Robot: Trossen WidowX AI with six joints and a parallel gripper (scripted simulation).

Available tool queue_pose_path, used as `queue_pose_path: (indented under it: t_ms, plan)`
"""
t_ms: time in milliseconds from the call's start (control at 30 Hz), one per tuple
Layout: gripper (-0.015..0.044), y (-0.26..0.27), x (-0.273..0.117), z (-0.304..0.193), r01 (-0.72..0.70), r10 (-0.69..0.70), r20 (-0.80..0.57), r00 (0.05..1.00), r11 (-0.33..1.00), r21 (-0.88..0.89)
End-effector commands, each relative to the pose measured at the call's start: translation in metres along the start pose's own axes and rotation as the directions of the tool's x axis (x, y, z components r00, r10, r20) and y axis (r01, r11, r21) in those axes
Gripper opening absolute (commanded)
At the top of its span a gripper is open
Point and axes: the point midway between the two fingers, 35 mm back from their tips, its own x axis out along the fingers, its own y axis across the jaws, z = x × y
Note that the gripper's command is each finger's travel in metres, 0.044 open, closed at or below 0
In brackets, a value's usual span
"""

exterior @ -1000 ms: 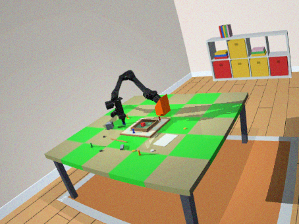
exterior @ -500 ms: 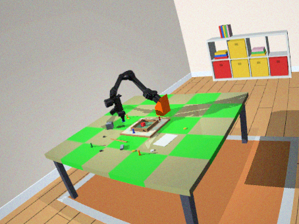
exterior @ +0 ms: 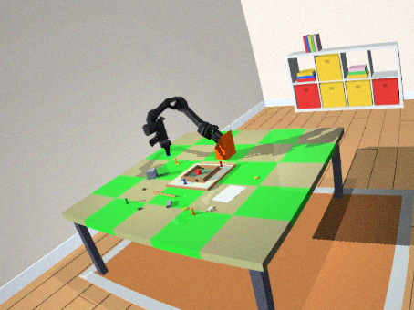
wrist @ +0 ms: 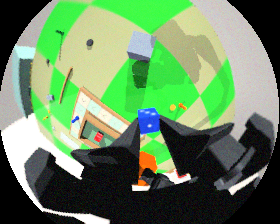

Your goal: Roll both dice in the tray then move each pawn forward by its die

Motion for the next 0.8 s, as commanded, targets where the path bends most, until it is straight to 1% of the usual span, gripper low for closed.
queue_pose_path:
  t_ms: [0,100,367,567,767]
  plan:
    - [0.0000,-0.005,-0.013,-0.001,0.006,-0.006,0.011,1.000,1.000,0.009]
    - [0.0000,-0.002,-0.013,-0.001,0.005,-0.005,0.010,1.000,1.000,-0.014]
    - [0.0000,0.033,-0.009,-0.002,-0.006,0.007,0.005,1.000,0.960,-0.280]
    - [0.0000,0.060,-0.006,-0.006,-0.012,0.015,0.002,1.000,0.882,-0.472]
    - [0.0000,0.086,-0.003,-0.012,-0.016,0.020,-0.002,1.000,0.766,-0.643]
